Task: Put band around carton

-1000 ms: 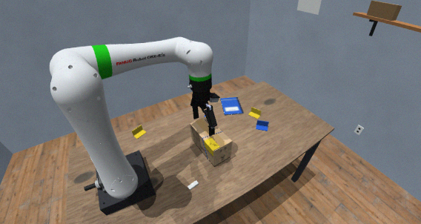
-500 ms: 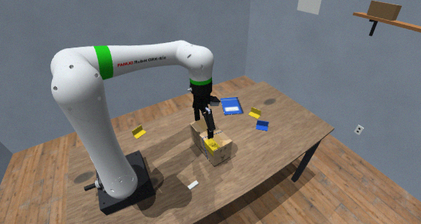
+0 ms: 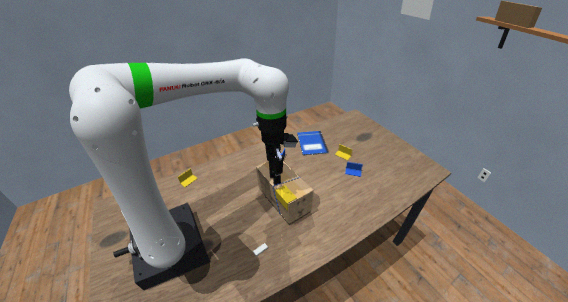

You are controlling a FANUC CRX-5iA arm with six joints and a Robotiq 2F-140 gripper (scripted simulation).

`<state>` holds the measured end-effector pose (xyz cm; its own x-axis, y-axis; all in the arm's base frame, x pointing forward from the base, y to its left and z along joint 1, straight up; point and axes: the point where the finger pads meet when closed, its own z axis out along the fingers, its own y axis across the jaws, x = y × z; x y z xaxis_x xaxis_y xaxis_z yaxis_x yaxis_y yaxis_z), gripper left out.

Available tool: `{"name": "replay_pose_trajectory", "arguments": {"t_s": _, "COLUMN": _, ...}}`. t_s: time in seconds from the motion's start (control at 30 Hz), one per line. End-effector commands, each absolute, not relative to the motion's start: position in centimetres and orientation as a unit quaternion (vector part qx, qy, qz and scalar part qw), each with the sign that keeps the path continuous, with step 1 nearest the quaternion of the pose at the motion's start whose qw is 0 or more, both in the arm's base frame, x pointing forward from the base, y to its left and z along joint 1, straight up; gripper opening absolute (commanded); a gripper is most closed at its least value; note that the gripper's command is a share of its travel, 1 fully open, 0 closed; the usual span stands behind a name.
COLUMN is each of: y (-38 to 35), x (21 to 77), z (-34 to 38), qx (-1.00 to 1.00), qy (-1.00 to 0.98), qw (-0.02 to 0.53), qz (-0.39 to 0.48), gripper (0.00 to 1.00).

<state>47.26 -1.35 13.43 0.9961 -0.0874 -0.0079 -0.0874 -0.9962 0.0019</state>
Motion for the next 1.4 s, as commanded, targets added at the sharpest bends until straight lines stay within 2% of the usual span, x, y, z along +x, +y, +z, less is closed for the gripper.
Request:
{"name": "replay_pose_trajectory", "arguments": {"t_s": 0.0, "y": -1.4, "x": 47.3, "z": 13.5, "qx": 0.999, "qy": -0.044, "qw": 0.001, "qz": -0.003, "gripper": 0.18}}
{"name": "replay_pose_trajectory", "arguments": {"t_s": 1.37, "y": -1.3, "x": 47.3, "z": 12.2, "qx": 0.999, "qy": -0.044, "qw": 0.001, "qz": -0.003, "gripper": 0.18}}
